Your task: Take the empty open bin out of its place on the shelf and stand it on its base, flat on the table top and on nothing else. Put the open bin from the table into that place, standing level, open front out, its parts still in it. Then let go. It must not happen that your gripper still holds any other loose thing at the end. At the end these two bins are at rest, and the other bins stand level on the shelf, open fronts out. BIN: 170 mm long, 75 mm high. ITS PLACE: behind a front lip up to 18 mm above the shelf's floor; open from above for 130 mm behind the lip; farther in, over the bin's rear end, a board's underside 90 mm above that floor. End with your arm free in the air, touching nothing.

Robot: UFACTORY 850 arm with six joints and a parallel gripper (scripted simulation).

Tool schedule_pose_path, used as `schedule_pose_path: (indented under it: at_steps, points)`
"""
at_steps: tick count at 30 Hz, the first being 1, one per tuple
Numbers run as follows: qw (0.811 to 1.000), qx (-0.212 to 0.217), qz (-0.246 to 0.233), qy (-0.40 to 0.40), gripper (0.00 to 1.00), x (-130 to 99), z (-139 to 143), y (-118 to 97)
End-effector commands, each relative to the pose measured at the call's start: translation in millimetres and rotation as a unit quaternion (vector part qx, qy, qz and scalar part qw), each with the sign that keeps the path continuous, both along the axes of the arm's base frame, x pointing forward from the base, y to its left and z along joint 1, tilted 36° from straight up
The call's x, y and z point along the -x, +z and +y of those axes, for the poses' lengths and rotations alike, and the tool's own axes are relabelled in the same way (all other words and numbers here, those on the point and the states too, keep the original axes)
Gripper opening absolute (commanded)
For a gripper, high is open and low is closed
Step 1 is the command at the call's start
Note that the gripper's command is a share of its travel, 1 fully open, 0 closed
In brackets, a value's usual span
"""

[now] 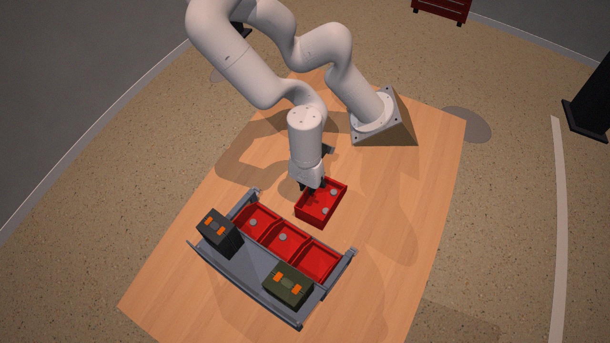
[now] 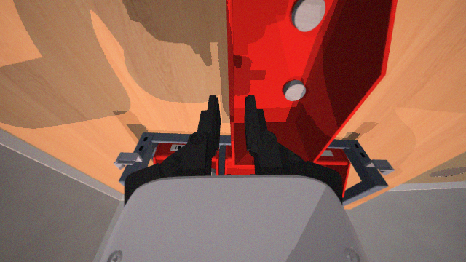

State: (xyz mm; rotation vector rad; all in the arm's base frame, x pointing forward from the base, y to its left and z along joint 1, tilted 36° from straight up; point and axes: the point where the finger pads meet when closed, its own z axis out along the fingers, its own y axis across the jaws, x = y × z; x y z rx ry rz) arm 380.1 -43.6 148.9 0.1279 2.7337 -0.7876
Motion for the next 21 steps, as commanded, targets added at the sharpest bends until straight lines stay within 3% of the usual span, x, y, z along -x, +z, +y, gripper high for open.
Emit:
schedule_pose_path:
  at_steps: [1,21]
  points:
    - [1.0,0.0,-0.001,0.0,0.26,-2.3,-3.4,-5.3]
    - [1.0,0.0,-0.001,0.0,0.26,-4.7,-8.2,-12.6]
